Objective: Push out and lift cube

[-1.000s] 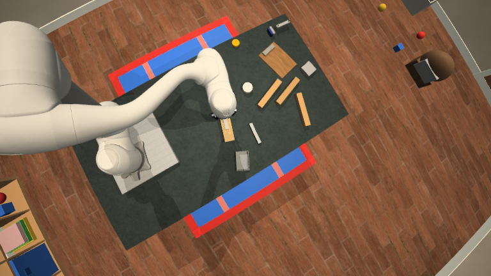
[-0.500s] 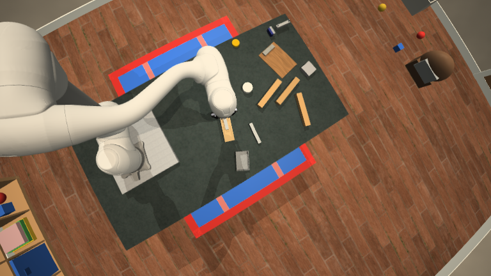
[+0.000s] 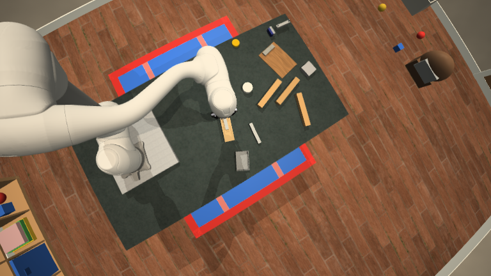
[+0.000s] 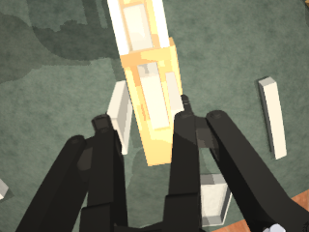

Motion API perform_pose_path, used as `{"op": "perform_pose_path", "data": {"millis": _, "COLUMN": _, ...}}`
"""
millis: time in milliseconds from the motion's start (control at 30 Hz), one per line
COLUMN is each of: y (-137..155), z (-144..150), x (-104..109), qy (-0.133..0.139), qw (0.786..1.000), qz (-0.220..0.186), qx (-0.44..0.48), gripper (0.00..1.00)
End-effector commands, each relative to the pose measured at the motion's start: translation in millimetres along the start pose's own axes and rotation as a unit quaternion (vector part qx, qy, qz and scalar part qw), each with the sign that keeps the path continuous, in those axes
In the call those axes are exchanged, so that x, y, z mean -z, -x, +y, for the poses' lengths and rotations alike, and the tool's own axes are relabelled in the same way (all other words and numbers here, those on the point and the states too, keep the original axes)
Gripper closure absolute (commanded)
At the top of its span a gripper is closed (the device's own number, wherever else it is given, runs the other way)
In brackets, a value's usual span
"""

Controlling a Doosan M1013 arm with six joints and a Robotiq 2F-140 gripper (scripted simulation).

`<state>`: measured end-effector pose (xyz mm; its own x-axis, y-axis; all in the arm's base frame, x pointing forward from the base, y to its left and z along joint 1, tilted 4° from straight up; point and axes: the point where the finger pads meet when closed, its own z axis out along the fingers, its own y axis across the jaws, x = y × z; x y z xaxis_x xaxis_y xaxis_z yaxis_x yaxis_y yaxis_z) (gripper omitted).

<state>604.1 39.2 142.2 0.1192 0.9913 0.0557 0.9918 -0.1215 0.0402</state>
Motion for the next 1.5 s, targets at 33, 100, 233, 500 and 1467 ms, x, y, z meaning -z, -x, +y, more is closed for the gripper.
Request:
{"op": "perform_pose_path", "data": {"millis": 33, "y": 1.1, "z": 0.8, "x": 3.1, "qy": 0.001, "qw": 1.0, "qz": -0.001, "qx": -0.005, "gripper": 0.77}}
{"op": "perform_pose_path", "data": {"millis": 100, "y": 1.1, "z": 0.8, "x": 3.1, "qy": 0.001, "qw": 1.0, "qz": -0.001, "qx": -0.005, "gripper": 0.77}}
{"op": "perform_pose_path", "data": {"millis": 233, "y": 8.7, "z": 14.8, "x": 4.0, "qy": 0.001, "qw": 1.0, "qz": -0.001, "qx": 0.004, "gripper": 0.77}}
{"op": "perform_pose_path", "data": {"millis": 500, "y": 109.7, "z": 141.3, "x": 4.9, "qy": 0.001, "qw": 0.995, "qz": -0.001, "qx": 0.103, "gripper": 0.77}}
{"op": "perform_pose_path", "data": {"millis": 1467, "y": 132.1, "z": 168.5, "x": 3.5, "qy": 0.001, "qw": 0.995, "qz": -0.001, "qx": 0.103, "gripper": 0.77}}
